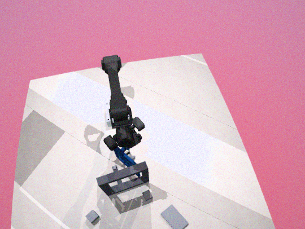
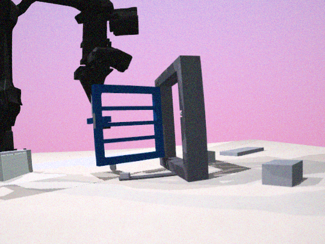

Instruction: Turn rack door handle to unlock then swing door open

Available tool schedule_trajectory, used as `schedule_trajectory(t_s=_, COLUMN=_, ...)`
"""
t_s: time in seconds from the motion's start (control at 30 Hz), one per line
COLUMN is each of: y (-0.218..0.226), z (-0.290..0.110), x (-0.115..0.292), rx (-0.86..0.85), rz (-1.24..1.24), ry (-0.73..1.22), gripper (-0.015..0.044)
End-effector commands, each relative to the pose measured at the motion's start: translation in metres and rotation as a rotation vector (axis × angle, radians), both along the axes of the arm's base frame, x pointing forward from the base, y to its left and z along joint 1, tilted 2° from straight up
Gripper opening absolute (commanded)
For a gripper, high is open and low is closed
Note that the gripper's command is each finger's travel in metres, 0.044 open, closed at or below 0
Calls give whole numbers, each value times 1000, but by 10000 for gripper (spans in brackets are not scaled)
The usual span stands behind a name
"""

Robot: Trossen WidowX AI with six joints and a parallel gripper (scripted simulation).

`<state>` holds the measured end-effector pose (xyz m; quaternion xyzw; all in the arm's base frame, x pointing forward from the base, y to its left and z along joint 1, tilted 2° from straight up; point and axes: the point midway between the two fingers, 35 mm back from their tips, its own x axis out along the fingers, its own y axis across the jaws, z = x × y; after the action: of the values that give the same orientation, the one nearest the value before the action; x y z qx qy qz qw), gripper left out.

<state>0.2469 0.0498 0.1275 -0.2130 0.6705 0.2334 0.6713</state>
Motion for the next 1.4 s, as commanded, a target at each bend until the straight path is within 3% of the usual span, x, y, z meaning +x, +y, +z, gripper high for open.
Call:
schedule_trajectory(t_s=0.0, y=5, z=0, x=-1, rx=1, rz=-67, ry=-3, gripper=14)
schedule_trajectory(t_s=1.03, y=62, z=2, x=-13, rx=3, rz=-484, ry=11, gripper=14)
schedule_trajectory(t_s=1.37, y=63, z=2, x=-13, rx=3, rz=-493, ry=11, gripper=14)
